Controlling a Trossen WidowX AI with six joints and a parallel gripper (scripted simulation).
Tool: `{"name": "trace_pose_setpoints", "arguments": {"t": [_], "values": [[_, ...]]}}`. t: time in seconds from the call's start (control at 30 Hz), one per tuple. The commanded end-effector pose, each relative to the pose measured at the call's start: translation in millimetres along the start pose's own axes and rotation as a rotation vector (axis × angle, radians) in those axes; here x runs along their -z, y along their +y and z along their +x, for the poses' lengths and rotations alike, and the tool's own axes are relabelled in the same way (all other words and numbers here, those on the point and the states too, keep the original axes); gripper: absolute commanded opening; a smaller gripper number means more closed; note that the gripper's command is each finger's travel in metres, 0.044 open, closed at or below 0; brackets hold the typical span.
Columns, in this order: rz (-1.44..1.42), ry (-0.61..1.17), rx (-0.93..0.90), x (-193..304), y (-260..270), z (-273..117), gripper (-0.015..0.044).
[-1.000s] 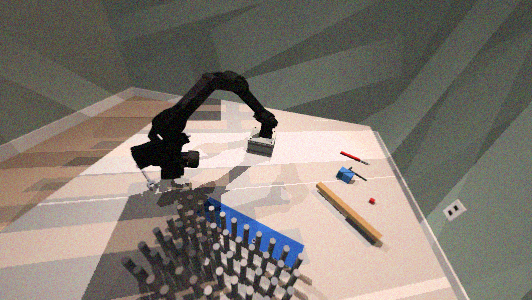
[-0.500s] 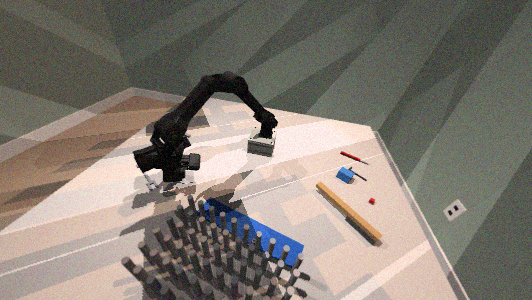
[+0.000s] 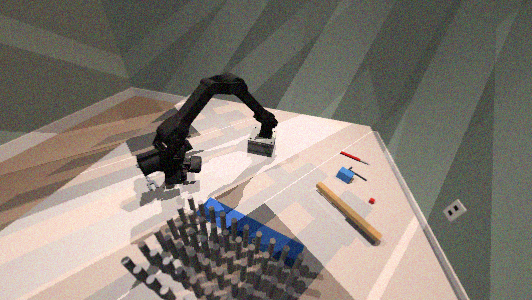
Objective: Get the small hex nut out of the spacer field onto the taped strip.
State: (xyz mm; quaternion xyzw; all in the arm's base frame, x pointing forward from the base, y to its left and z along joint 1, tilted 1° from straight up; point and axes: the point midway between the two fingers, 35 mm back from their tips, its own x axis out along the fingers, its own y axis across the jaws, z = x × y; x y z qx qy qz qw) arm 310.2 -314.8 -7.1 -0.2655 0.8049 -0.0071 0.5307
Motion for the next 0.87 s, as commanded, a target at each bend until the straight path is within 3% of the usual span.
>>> {"name": "trace_pose_setpoints", "arguments": {"t": [0.0, 0.3, 0.83], "values": [[0.003, 0.008, 0.003, -0.3, 1.9, 3.6, 0.0], [0.003, 0.008, 0.003, -3.0, 5.9, 10.7, 0.0], [0.0, 0.0, 0.0, -3.2, 4.6, 8.2, 0.042]]}}
